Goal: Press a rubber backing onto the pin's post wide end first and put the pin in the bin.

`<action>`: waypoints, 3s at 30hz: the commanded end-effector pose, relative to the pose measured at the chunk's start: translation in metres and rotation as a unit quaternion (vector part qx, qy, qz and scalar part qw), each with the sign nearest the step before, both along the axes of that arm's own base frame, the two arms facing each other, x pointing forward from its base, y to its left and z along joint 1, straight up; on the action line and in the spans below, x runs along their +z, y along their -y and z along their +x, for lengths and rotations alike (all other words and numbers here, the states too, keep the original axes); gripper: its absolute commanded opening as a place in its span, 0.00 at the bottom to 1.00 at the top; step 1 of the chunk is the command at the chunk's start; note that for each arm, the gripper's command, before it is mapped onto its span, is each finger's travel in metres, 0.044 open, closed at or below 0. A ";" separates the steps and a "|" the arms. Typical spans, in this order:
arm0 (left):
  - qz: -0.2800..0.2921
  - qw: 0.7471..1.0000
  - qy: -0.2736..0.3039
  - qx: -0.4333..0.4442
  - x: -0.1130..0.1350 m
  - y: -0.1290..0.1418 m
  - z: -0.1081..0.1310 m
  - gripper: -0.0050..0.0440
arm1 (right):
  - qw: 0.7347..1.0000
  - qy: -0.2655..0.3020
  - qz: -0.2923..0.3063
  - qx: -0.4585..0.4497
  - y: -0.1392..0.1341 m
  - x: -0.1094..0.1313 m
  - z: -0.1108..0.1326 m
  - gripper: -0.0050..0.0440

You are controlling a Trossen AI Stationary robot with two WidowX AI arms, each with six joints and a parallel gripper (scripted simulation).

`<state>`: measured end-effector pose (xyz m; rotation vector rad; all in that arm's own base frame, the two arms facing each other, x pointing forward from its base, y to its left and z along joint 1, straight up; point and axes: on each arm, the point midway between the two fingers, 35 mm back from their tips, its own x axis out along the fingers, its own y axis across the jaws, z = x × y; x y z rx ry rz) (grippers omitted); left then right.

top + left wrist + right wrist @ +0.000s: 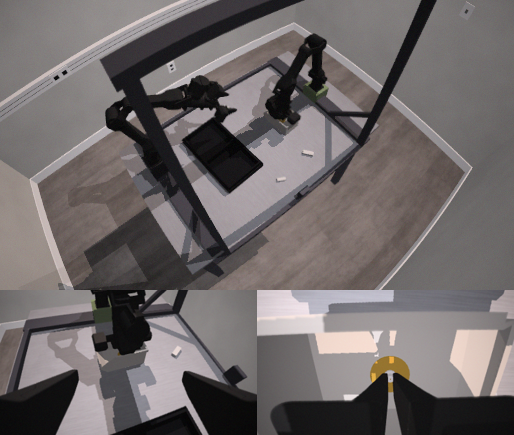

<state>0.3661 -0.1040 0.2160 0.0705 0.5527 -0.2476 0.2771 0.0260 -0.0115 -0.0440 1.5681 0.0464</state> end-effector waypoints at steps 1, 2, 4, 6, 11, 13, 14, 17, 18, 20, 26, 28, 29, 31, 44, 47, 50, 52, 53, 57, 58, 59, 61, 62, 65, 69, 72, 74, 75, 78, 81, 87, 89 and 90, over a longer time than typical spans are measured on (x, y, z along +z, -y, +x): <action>-0.003 1.000 0.011 0.000 0.009 0.001 0.000 1.00 | 1.000 0.005 -0.001 -0.002 -0.001 -0.001 0.002 0.00; -0.003 1.000 0.011 0.000 0.009 0.001 0.000 1.00 | 1.000 0.006 -0.001 -0.002 -0.001 0.000 0.002 0.00; -0.003 1.000 0.011 0.000 0.009 0.001 0.000 1.00 | 1.000 0.004 -0.001 -0.002 0.000 -0.002 0.001 0.00; -0.003 1.000 0.011 0.000 0.009 0.001 0.000 1.00 | 1.000 0.004 -0.001 -0.002 0.000 -0.003 0.001 0.00; -0.003 1.000 0.011 0.000 0.009 0.001 0.000 1.00 | 1.000 0.004 -0.001 -0.002 0.000 -0.006 0.001 0.00; -0.003 1.000 0.011 0.000 0.009 0.001 0.000 1.00 | 1.000 0.006 -0.001 -0.002 -0.001 -0.005 0.003 0.00; -0.003 1.000 0.011 0.000 0.009 0.001 0.000 1.00 | 1.000 0.006 -0.001 -0.002 -0.001 -0.005 0.003 0.00; -0.003 1.000 0.011 0.000 0.009 0.001 0.000 1.00 | 1.000 0.006 -0.001 -0.002 -0.001 -0.005 0.003 0.00; -0.003 1.000 0.011 0.000 0.009 0.001 0.000 1.00 | 1.000 0.008 -0.001 -0.002 -0.001 -0.004 0.003 0.00; -0.003 1.000 0.011 0.000 0.009 0.001 0.000 1.00 | 1.000 0.014 0.001 -0.001 -0.001 -0.001 0.006 0.00; -0.003 1.000 0.011 0.000 0.009 0.001 0.000 1.00 | 1.000 0.014 0.001 -0.001 -0.001 -0.001 0.006 0.29; -0.003 1.000 0.011 0.000 0.009 0.001 0.000 1.00 | 1.000 0.014 0.001 -0.001 -0.001 -0.001 0.006 0.29; -0.003 1.000 0.011 0.000 0.009 0.001 0.000 1.00 | 1.000 0.014 0.001 -0.001 -0.001 -0.001 0.006 0.29; -0.003 1.000 0.011 0.000 0.009 0.001 0.000 1.00 | 1.000 0.014 0.001 -0.001 -0.001 -0.001 0.006 0.29; -0.003 1.000 0.011 0.000 0.009 0.001 0.000 1.00 | 1.000 0.024 0.002 -0.002 -0.001 0.030 0.009 0.29; -0.003 1.000 0.011 0.000 0.009 0.001 0.000 1.00 | 1.000 0.024 0.002 -0.002 -0.001 0.048 0.009 0.29; -0.003 1.000 0.011 0.000 0.009 0.001 0.000 1.00 | 1.000 0.024 0.002 -0.002 -0.001 0.069 0.008 0.29; -0.003 1.000 0.011 0.000 0.009 0.001 0.000 1.00 | 1.000 0.024 0.002 -0.002 -0.001 0.078 0.008 0.29; -0.003 1.000 0.011 0.000 0.009 0.001 0.000 1.00 | 1.000 0.024 0.002 -0.002 -0.001 0.086 0.007 0.29; -0.003 1.000 0.011 0.000 0.009 0.001 0.000 1.00 | 1.000 0.020 0.001 0.000 0.003 0.088 0.001 0.48; -0.003 1.000 0.011 0.000 0.009 0.001 0.000 1.00 | 1.000 0.025 0.001 0.000 0.003 0.089 0.000 0.53; -0.003 1.000 0.011 0.000 0.009 0.001 0.000 1.00 | 1.000 0.027 0.002 0.001 0.004 0.087 -0.004 0.58; -0.003 1.000 0.011 0.000 0.009 0.001 0.000 1.00 | 0.999 0.046 0.003 0.003 0.004 0.088 -0.005 0.68; -0.003 1.000 0.011 0.000 0.009 0.001 0.000 1.00 | 0.998 0.058 0.004 0.004 0.005 0.089 -0.007 0.73; -0.003 1.000 0.011 0.000 0.009 0.001 0.000 1.00 | 0.996 0.090 0.007 0.008 0.008 0.095 -0.013 0.87; -0.003 1.000 0.011 0.000 0.009 0.001 0.000 1.00 | 0.994 0.109 0.009 0.010 0.008 0.096 -0.016 0.97; -0.003 1.000 0.011 0.000 0.009 0.001 0.000 1.00 | 0.989 0.144 0.012 0.014 0.010 0.098 -0.020 1.00; -0.003 1.000 0.011 0.000 0.009 0.001 0.000 1.00 | 0.987 0.158 0.012 0.016 0.010 0.099 -0.021 1.00; -0.003 1.000 0.011 0.000 0.009 0.001 0.000 1.00 | 0.986 0.163 0.013 0.016 0.010 0.099 -0.022 1.00; -0.003 1.000 0.011 0.000 0.009 0.001 0.000 1.00 | 0.984 0.179 0.014 0.018 0.011 0.101 -0.024 1.00; -0.003 1.000 0.011 0.000 0.009 0.001 0.000 1.00 | 0.983 0.184 0.014 0.019 0.012 0.101 -0.025 1.00; -0.003 1.000 0.011 0.000 0.009 0.001 0.000 1.00 | 0.983 0.182 0.013 0.019 0.012 0.101 -0.025 1.00; -0.003 1.000 0.011 0.000 0.009 0.001 0.000 1.00 | 0.984 0.179 0.013 0.019 0.012 0.099 -0.025 1.00; -0.003 1.000 0.011 0.000 0.009 0.001 0.000 1.00 | 0.984 0.179 0.013 0.019 0.012 0.099 -0.025 1.00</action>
